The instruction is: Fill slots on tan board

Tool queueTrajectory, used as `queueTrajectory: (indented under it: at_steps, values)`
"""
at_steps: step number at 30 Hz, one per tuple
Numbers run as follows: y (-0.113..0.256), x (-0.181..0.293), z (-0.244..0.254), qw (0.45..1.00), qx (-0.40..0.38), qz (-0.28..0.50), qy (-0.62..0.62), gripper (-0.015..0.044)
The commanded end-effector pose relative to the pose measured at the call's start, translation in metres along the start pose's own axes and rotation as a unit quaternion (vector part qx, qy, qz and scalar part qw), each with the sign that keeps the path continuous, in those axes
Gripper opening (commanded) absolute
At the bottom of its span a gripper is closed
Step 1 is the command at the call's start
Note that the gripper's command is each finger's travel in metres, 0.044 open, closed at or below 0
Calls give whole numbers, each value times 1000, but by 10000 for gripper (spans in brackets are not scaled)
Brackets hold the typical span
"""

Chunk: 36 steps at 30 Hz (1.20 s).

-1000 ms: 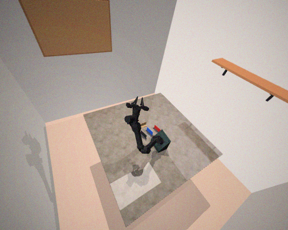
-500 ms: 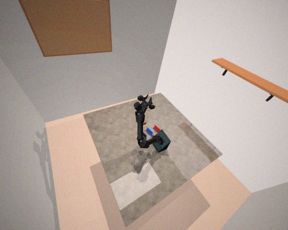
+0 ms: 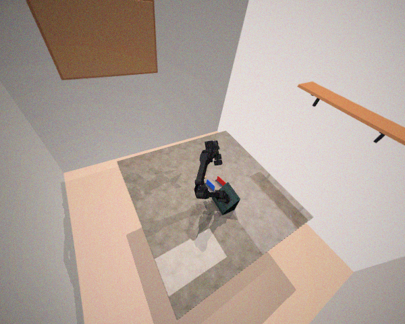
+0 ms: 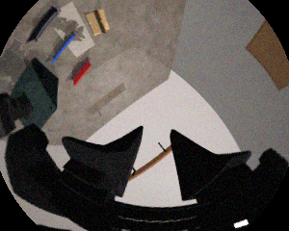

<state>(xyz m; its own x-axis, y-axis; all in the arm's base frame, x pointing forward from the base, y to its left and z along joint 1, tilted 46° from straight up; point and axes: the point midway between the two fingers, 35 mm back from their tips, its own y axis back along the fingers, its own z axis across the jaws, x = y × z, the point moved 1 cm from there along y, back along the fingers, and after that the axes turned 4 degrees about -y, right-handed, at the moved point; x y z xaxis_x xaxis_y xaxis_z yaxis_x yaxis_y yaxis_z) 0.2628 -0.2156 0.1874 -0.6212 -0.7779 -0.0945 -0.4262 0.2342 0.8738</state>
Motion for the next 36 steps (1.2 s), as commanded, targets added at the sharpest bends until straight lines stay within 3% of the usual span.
queueTrajectory:
  at_steps: [1,5,8,15,24,30,36]
  values:
    - [-25,-7,44,991,-112,-38,-68,180]
    - [-40,-18,97,952,-251,-71,-162,180]
    - [-42,-22,116,929,-303,-77,-200,180]
    - [-27,-46,182,770,-515,-77,-368,180]
    - [-28,-48,184,765,-519,-76,-373,180]
    - [-51,-88,228,765,-520,-77,-372,180]
    - [-56,-93,239,765,-520,-77,-372,180]
